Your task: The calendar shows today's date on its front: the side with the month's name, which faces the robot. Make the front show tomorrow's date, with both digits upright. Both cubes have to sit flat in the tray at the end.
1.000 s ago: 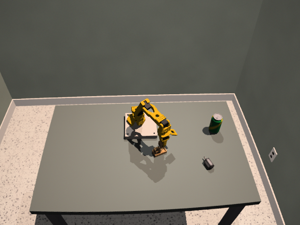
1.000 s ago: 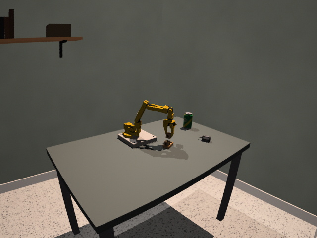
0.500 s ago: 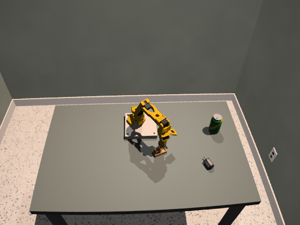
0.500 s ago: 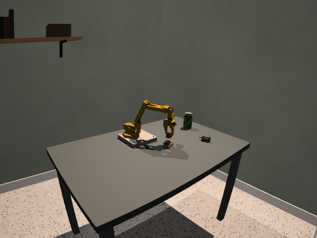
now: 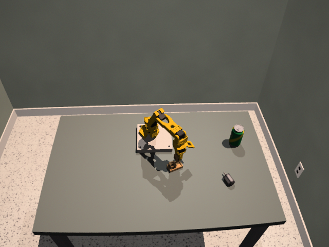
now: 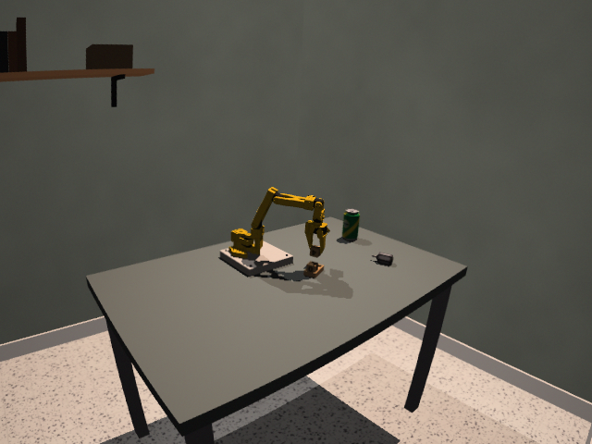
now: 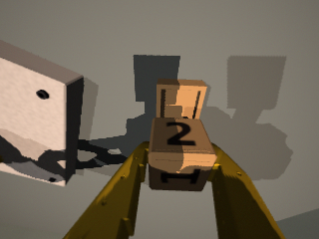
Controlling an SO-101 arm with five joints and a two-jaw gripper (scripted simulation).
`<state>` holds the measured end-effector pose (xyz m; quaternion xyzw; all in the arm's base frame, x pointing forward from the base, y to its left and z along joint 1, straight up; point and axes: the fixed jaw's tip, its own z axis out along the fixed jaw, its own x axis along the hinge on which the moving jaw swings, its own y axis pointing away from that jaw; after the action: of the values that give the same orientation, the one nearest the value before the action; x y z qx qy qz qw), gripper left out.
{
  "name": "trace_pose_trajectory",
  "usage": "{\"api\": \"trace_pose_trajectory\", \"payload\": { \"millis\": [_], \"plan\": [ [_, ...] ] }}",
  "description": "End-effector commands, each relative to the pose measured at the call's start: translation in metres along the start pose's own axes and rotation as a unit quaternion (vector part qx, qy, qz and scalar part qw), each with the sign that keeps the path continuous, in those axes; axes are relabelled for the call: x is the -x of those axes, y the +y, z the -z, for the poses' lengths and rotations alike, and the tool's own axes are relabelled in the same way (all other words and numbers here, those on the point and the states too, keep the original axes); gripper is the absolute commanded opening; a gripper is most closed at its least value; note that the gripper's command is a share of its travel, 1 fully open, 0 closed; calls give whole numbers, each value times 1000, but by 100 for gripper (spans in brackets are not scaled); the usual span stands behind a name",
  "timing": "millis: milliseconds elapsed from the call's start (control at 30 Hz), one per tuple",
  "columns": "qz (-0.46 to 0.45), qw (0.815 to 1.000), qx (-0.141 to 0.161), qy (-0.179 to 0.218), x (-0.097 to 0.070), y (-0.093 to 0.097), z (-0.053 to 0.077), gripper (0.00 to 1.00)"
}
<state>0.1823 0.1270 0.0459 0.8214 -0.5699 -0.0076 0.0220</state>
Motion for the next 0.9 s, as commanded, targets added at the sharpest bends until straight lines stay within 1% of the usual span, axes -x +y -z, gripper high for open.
{"api": "trace_pose_trajectory", "payload": {
  "millis": [0, 200, 233, 867],
  "plan": [
    [1, 1000, -14, -4, 0, -2, 8, 0],
    [1, 1000, -14, -4, 0, -2, 8, 0],
    [1, 999, -34, -9, -2, -4, 17, 0],
    [-2, 999, -34, -9, -3, -5, 17, 0]
  ]
}}
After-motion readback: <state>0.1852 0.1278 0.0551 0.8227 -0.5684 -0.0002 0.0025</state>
